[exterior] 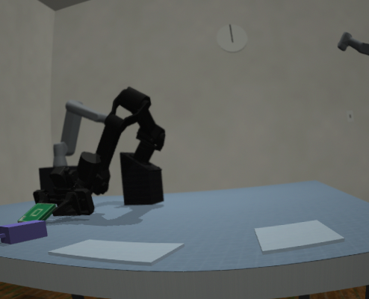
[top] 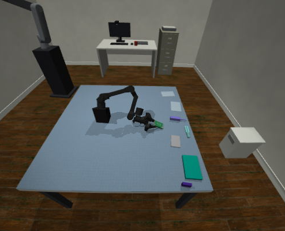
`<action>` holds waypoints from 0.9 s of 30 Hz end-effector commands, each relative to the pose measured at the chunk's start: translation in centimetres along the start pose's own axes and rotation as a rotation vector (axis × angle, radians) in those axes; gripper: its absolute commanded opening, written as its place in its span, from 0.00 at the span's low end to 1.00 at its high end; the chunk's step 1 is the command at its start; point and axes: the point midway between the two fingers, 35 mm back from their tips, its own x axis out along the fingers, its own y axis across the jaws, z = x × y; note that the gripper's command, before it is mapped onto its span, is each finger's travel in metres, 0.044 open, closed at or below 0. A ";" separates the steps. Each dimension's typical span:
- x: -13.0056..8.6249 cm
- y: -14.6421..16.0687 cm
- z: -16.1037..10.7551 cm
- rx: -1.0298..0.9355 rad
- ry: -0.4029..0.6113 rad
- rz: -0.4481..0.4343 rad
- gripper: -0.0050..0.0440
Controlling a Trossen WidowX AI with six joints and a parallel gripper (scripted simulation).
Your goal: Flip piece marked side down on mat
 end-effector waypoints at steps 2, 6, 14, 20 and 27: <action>0.1 -0.1 -0.7 -0.010 0.008 0.025 0.10; 0.2 -0.1 -1.1 -0.014 0.011 0.039 0.10; 0.1 -0.2 -0.9 -0.008 0.011 0.026 1.00; 0.1 -0.2 -0.9 -0.008 0.011 0.026 1.00; 0.1 -0.2 -0.9 -0.008 0.011 0.026 1.00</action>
